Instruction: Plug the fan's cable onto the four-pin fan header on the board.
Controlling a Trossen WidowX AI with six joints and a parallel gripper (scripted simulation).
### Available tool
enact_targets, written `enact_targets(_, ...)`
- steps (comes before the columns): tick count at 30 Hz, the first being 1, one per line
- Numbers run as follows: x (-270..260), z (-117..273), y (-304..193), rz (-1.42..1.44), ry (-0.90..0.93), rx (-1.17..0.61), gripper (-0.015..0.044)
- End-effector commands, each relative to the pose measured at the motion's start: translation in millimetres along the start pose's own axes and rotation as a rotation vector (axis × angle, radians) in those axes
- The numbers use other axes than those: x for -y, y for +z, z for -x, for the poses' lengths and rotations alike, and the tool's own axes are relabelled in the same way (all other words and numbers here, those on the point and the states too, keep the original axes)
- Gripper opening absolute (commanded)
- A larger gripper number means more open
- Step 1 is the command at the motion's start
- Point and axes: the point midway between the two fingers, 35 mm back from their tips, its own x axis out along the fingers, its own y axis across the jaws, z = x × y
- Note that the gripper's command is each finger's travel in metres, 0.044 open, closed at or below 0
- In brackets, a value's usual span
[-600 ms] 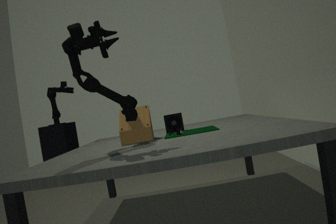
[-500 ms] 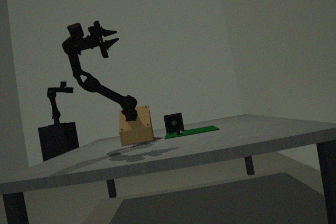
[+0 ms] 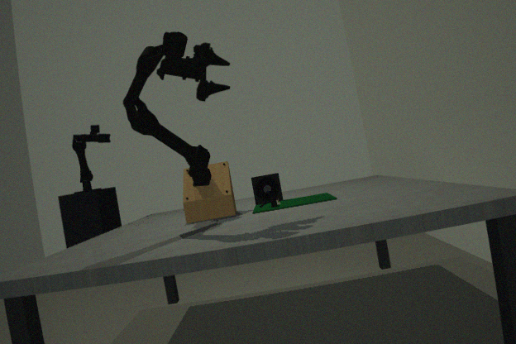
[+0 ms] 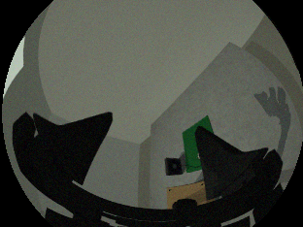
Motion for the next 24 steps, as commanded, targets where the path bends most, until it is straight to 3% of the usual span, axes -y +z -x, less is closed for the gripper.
enact_targets(1, 22, -54, -6, 0.097, -0.098, -0.133, 0.0440)
enact_targets(12, 85, -201, -97, 0.556, -0.388, -0.694, 0.0440)
enact_targets(19, 126, -253, -178, 1.077, -0.476, -1.114, 0.0440)
enact_targets(24, 158, -268, -240, 1.573, -0.469, -1.485, 0.0440)
